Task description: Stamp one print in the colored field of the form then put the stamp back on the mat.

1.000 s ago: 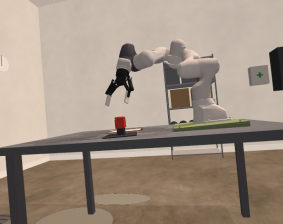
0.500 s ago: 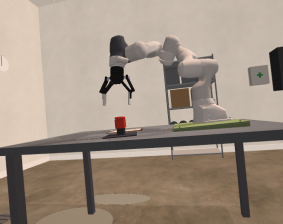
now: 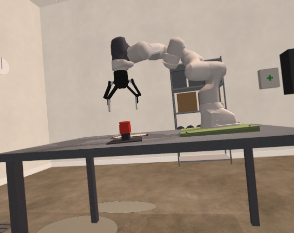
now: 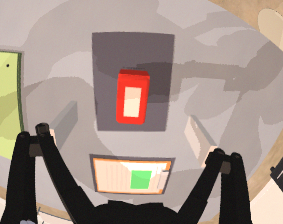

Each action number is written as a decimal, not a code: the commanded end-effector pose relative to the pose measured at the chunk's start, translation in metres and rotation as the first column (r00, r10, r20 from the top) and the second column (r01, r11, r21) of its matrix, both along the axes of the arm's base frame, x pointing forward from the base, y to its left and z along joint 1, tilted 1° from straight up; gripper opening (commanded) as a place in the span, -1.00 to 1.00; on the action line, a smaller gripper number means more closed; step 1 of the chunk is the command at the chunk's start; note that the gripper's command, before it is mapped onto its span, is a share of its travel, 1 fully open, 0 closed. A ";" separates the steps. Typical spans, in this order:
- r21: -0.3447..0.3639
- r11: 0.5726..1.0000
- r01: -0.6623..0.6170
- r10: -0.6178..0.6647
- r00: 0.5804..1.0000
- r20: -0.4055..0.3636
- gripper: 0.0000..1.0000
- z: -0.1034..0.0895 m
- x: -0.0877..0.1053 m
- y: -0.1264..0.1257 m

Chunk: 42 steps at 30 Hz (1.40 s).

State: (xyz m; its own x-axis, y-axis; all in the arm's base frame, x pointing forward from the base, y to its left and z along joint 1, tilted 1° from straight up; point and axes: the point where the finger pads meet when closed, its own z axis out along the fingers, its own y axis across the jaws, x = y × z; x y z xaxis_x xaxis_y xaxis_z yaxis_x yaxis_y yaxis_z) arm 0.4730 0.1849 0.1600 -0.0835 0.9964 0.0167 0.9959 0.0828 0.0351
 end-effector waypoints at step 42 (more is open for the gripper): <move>-0.012 0.999 -0.036 0.035 0.999 -0.009 1.00 0.048 -0.002 -0.006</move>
State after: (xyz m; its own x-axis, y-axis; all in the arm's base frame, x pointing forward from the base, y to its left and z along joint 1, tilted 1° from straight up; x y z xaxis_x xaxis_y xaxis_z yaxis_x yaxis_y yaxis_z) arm 0.4737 0.1836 0.2081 -0.1150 0.9933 0.0134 0.9927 0.1144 0.0379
